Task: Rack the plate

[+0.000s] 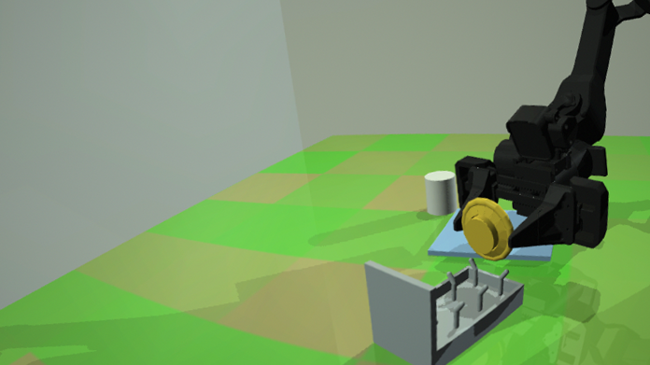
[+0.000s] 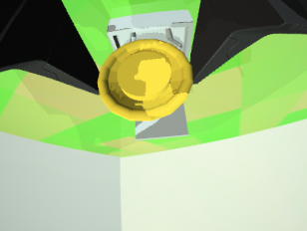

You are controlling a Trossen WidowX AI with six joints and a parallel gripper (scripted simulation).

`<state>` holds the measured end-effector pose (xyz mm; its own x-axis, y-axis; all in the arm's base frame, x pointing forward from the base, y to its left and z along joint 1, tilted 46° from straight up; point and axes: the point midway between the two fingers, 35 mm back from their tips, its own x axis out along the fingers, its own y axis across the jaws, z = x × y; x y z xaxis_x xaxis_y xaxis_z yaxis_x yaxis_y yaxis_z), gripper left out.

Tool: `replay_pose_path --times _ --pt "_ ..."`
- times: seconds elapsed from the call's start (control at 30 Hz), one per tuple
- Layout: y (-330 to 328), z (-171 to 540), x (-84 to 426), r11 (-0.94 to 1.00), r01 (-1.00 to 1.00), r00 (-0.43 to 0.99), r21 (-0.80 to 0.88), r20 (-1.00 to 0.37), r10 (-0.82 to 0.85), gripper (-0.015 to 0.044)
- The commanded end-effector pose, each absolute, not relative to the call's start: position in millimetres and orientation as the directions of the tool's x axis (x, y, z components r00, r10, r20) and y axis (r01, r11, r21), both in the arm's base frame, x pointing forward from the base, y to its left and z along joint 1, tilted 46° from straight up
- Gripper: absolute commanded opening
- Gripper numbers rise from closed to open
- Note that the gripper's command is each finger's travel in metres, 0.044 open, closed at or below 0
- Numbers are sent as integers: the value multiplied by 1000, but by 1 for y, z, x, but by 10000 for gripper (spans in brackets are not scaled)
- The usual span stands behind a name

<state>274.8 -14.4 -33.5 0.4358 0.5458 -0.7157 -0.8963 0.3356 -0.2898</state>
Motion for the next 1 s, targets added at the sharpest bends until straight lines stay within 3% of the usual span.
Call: replay_pose_path --times 0.0,0.97 --pt "-10 -40 275 336 -899 429 -280 -719 547 0" --pt "-9 -64 278 328 -900 428 -286 -717 551 0"
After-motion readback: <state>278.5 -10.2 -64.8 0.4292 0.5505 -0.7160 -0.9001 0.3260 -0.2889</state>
